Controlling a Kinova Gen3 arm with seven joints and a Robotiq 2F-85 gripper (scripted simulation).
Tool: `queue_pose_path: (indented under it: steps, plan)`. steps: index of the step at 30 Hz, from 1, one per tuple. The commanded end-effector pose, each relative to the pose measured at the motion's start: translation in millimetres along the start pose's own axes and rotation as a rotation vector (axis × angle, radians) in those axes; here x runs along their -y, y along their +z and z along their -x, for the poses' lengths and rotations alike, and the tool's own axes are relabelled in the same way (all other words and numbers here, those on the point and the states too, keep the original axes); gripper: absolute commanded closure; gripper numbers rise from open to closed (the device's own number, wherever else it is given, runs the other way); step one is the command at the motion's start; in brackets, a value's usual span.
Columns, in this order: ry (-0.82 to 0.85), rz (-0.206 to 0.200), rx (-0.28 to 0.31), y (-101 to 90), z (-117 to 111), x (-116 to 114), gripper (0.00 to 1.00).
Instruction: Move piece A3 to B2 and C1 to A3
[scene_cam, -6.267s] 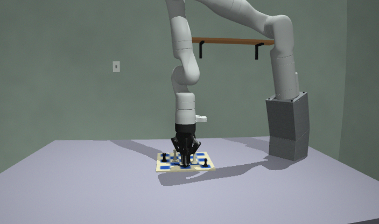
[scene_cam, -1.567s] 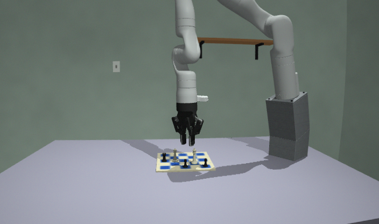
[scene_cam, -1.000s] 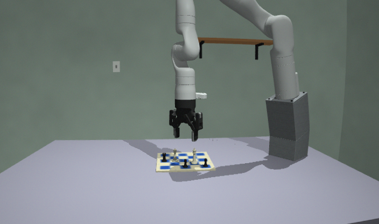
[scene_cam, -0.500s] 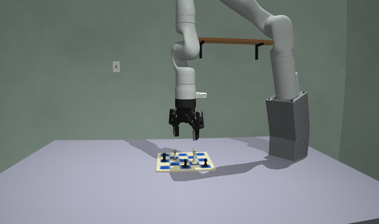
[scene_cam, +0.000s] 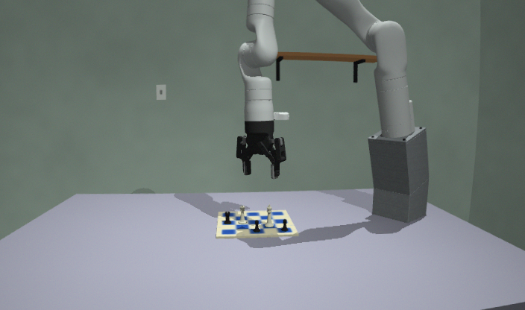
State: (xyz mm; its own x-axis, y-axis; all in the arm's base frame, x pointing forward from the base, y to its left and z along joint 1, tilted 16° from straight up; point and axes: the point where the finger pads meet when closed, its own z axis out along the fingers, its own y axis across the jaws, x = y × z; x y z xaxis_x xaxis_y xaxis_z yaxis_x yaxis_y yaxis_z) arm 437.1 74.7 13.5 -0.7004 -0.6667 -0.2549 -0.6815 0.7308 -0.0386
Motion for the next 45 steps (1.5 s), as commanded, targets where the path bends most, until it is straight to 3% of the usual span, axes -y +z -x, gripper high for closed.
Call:
queue_pose_path:
  steps: [1, 11, 45]
  plan:
    - [0.015, -0.022, 0.018, -20.0, 2, 12, 0.0]
    - [0.015, -0.022, 0.018, -35.6, 2, 11, 0.0]
    - [0.015, -0.022, 0.018, -35.8, 2, 11, 0.0]
